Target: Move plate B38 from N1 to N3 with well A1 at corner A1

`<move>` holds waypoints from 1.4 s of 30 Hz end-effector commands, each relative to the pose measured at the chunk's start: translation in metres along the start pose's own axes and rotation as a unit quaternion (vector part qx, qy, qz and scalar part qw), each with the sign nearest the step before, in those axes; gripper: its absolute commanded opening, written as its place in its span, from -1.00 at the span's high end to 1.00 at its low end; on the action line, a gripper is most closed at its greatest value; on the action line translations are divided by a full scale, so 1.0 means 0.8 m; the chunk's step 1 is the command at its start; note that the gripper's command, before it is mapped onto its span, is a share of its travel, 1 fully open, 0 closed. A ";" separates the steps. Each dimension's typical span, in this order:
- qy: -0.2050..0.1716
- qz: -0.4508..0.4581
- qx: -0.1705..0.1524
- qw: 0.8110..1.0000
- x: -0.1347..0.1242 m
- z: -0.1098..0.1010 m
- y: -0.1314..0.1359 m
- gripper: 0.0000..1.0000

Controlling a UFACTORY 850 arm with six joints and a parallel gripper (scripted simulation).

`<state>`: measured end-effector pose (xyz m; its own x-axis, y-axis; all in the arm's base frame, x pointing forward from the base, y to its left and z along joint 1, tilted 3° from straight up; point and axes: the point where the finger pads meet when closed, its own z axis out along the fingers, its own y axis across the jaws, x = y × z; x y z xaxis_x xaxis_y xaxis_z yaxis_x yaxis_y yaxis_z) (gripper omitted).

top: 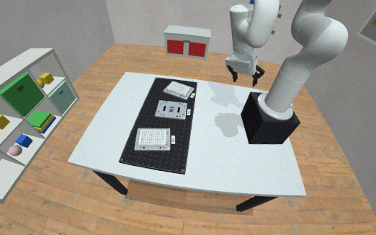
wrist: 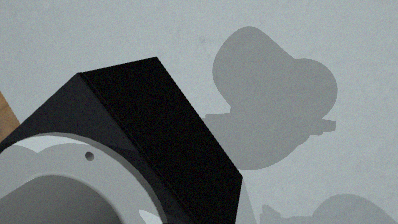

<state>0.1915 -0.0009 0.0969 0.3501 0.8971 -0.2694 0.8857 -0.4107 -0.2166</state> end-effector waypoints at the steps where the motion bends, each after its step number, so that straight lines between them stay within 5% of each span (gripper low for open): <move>1: -0.006 0.032 -0.016 0.999 -0.003 0.002 0.024 -1.00; 26: 0.009 0.172 -0.068 0.983 -0.010 0.008 0.110 -1.00; 42: 0.040 0.276 -0.093 0.956 -0.013 0.015 0.170 -1.00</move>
<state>0.2925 -0.0614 0.0644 0.7514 0.6121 -0.2463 0.6431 -0.7630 0.0659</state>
